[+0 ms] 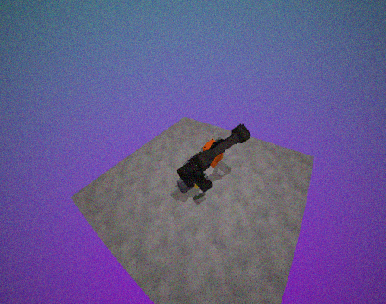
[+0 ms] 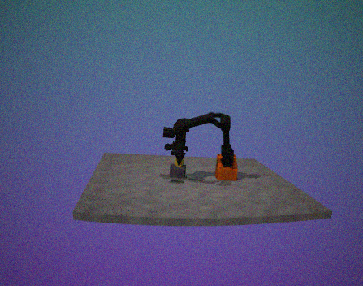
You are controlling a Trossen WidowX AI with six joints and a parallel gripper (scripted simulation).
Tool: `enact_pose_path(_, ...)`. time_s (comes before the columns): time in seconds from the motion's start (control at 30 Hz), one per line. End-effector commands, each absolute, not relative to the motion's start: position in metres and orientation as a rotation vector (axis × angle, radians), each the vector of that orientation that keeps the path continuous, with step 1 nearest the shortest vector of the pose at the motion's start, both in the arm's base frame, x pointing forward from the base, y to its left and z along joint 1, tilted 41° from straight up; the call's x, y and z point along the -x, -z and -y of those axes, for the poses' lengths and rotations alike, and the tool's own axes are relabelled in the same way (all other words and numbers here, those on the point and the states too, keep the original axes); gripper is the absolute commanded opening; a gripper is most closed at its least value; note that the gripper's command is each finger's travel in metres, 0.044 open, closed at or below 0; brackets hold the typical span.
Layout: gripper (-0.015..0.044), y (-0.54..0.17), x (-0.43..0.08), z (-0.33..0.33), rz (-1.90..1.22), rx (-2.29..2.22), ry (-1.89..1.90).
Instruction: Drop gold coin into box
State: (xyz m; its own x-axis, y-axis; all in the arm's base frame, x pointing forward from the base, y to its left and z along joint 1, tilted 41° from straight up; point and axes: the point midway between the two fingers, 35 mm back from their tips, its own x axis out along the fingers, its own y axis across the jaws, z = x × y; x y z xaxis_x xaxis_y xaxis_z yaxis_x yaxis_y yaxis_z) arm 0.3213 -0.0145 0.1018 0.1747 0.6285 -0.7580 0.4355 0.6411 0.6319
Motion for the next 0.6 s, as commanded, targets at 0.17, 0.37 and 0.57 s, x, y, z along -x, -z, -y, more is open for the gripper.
enact_pose_path(0.17, 0.0000, -0.100, -0.315, 0.017, -1.441, -0.883, -0.221)
enact_pose_path(0.37, 0.0000, -0.090, -0.315, 0.029, -1.441, -0.880, -0.217)
enact_pose_path(0.57, 0.0000, -0.080, -0.314, 0.041, -1.441, -0.878, -0.215)
